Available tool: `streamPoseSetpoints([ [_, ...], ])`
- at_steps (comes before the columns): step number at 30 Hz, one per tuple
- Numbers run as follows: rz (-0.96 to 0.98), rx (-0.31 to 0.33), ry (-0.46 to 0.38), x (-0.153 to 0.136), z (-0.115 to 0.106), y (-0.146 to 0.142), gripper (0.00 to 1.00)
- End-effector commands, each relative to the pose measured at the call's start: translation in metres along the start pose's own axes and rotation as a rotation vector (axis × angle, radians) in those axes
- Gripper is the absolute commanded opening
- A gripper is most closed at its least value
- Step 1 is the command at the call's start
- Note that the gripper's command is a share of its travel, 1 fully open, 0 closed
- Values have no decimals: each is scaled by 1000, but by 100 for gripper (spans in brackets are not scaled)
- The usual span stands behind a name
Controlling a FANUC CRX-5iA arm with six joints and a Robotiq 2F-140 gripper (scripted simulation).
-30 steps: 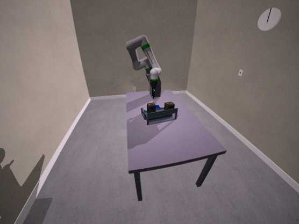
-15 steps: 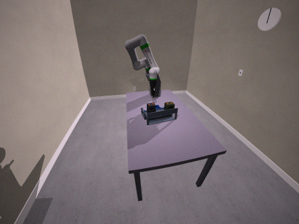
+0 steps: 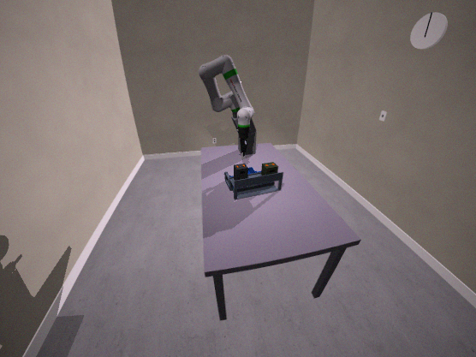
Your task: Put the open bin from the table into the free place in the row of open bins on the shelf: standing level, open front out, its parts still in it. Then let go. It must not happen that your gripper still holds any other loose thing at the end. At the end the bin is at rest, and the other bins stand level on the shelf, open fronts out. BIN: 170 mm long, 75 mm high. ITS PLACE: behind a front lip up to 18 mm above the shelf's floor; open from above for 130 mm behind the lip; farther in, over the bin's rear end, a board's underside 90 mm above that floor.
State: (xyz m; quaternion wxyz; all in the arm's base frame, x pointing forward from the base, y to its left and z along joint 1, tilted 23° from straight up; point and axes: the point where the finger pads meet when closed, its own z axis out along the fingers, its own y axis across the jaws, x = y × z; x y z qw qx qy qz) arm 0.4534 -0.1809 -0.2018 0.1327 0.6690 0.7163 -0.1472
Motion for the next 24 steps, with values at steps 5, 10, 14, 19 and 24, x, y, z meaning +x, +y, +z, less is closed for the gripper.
streamPoseSetpoints([
  [5,0,0,0,0,0,0,0],
  [10,0,0,0,0,0,0,0],
  [14,0,0,0,0,0,0,0],
  [19,0,0,0,0,4,0,0],
  [24,0,0,0,0,12,0,0],
])
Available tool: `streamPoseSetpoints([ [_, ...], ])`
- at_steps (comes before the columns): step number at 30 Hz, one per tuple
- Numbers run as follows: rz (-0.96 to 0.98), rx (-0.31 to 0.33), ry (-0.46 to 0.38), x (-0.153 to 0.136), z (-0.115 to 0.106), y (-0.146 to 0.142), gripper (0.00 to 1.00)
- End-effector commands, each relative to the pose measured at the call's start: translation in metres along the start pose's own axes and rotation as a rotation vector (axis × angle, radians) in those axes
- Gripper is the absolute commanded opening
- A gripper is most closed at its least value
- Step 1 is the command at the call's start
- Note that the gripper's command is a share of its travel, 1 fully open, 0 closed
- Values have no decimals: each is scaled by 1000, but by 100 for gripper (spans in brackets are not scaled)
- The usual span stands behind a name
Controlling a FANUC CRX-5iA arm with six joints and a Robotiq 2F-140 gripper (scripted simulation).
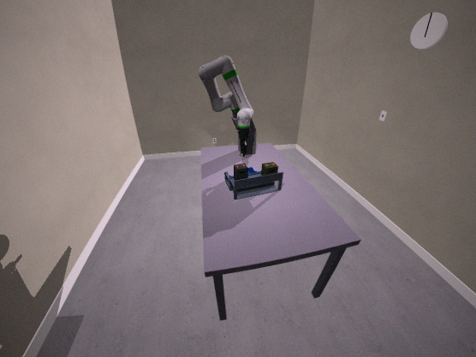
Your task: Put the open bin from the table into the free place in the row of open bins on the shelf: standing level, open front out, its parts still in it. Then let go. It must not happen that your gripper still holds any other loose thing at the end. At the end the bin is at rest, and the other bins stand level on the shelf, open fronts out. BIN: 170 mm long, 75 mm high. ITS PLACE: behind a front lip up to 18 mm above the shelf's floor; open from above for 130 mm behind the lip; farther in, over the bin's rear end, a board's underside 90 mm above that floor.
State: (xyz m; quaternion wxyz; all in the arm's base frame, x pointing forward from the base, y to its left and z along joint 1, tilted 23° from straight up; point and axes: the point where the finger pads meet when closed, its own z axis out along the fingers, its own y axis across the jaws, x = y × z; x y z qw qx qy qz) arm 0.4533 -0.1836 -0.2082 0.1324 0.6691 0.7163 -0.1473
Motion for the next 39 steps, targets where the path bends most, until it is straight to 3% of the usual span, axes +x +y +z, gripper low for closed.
streamPoseSetpoints([
  [1,0,-1,0,0,7,0,0],
  [39,0,-1,0,0,98,0,0],
])
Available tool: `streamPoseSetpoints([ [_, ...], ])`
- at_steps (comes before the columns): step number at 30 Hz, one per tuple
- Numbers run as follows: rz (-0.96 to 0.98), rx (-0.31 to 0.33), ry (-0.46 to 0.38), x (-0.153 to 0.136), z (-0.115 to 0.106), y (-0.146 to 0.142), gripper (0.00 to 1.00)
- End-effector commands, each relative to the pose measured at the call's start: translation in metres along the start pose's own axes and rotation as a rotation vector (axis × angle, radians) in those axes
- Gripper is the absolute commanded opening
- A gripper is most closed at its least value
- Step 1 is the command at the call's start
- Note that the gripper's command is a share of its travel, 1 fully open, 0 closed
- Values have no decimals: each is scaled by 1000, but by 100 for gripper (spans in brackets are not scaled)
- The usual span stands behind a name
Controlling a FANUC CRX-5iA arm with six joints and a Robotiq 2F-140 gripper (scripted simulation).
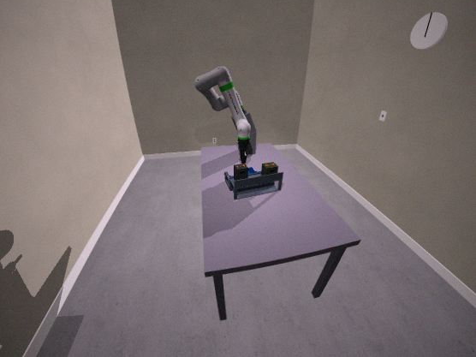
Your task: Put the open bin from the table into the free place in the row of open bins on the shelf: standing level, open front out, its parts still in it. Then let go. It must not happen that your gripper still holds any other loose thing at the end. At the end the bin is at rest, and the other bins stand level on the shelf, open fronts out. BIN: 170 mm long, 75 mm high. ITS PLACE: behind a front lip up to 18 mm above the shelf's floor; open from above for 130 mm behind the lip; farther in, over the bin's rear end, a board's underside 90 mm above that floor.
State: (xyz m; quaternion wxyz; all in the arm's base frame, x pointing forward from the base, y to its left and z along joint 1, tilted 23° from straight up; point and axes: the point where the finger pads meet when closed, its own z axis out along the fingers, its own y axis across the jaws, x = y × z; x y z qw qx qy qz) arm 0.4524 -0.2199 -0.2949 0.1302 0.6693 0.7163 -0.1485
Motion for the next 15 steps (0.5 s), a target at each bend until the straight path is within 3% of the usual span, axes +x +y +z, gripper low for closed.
streamPoseSetpoints([
  [1,1,-6,-2,0,6,0,0],
  [15,1,-6,-2,0,12,0,0],
])
